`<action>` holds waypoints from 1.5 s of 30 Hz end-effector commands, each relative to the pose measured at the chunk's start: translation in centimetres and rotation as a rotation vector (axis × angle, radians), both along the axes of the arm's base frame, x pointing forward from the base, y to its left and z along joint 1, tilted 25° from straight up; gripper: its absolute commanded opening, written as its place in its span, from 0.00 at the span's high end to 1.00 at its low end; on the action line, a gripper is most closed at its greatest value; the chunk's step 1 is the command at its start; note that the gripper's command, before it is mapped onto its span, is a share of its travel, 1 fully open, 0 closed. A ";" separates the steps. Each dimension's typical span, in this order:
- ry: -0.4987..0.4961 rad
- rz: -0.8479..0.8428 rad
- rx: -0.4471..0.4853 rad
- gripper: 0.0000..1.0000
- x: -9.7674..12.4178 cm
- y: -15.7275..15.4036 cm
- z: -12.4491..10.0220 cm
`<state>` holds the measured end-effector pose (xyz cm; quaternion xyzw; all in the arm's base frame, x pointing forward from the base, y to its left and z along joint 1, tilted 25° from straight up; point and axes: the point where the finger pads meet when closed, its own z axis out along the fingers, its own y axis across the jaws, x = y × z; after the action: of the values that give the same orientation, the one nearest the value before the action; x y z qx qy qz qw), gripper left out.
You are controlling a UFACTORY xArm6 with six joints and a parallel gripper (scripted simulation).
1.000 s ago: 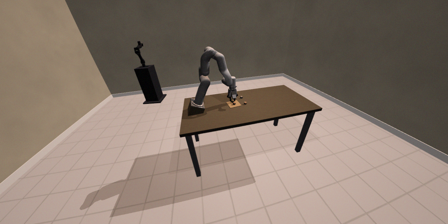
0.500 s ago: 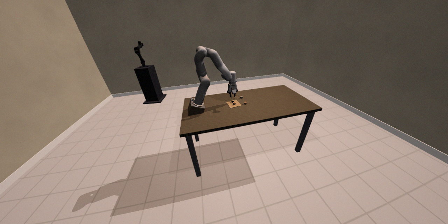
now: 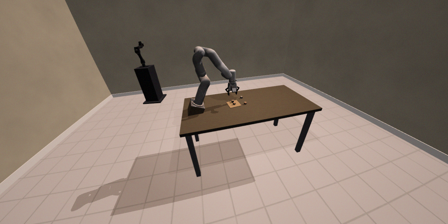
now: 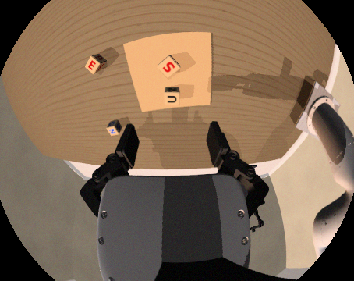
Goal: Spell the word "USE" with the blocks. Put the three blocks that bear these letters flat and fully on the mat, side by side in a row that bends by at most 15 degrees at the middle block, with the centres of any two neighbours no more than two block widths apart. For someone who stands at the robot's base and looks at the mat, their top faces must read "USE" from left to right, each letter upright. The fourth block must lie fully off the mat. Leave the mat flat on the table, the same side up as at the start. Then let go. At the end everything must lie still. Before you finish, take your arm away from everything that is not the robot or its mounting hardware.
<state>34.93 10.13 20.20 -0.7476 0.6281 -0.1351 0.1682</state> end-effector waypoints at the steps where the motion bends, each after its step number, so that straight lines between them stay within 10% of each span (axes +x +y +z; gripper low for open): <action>1: -0.004 0.000 0.001 0.00 0.1 0.0 0.2; 18: 0.000 -0.036 0.018 0.00 0.1 -0.1 0.2; 45: 0.060 -0.665 0.306 0.00 0.6 -1.6 -0.1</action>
<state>35.40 8.67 20.00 -0.5094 0.8333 -0.0681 0.2039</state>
